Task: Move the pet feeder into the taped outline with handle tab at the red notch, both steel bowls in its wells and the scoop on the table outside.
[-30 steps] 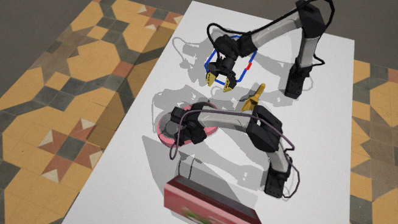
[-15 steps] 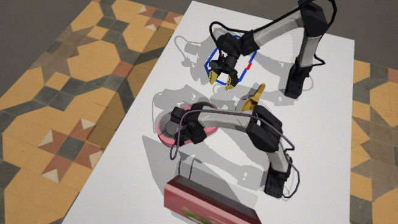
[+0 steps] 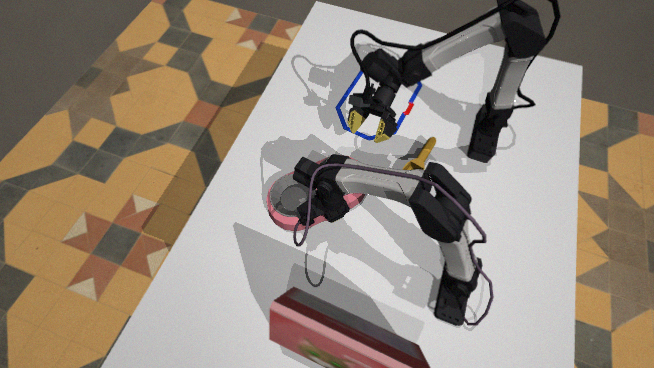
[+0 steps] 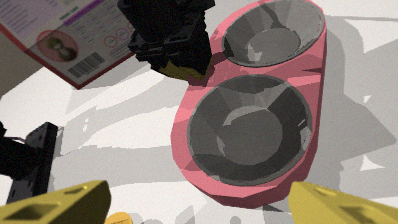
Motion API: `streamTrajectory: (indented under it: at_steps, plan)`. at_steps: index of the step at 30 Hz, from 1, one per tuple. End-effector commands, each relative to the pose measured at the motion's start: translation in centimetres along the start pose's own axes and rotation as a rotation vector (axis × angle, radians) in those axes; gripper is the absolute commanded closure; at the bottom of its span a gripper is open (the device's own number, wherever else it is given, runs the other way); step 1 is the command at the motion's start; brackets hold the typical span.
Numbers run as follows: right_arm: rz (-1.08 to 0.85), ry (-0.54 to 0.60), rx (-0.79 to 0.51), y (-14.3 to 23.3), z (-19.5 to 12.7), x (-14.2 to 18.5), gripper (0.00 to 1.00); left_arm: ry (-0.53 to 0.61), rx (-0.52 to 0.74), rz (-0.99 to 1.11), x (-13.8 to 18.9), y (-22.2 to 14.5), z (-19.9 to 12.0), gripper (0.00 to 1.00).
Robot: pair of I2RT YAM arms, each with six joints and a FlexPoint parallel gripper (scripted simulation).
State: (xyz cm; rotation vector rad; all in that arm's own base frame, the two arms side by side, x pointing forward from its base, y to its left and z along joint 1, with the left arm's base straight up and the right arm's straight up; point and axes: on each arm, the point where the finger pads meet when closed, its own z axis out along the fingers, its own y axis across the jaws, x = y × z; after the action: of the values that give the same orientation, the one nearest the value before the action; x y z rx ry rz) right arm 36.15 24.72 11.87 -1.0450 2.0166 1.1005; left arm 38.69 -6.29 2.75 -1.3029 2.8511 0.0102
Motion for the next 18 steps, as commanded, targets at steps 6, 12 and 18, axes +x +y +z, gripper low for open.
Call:
streamTrajectory:
  at_steps: [6, 12, 18]
  plan:
    - [-0.040, -0.024, 0.005, 0.9, -2.1, -0.5, 0.09, 0.017, 0.003, 0.005, 2.9, -1.1, 0.1, 0.94]
    - [-0.031, -0.031, 0.008, 0.9, -2.9, 0.0, 0.09, 0.018, 0.002, 0.027, 3.0, -1.2, 0.1, 0.94]
    - [-0.025, -0.040, 0.011, 0.9, -3.5, 0.1, 0.09, 0.004, 0.010, 0.015, 2.6, -1.4, -0.2, 0.83]
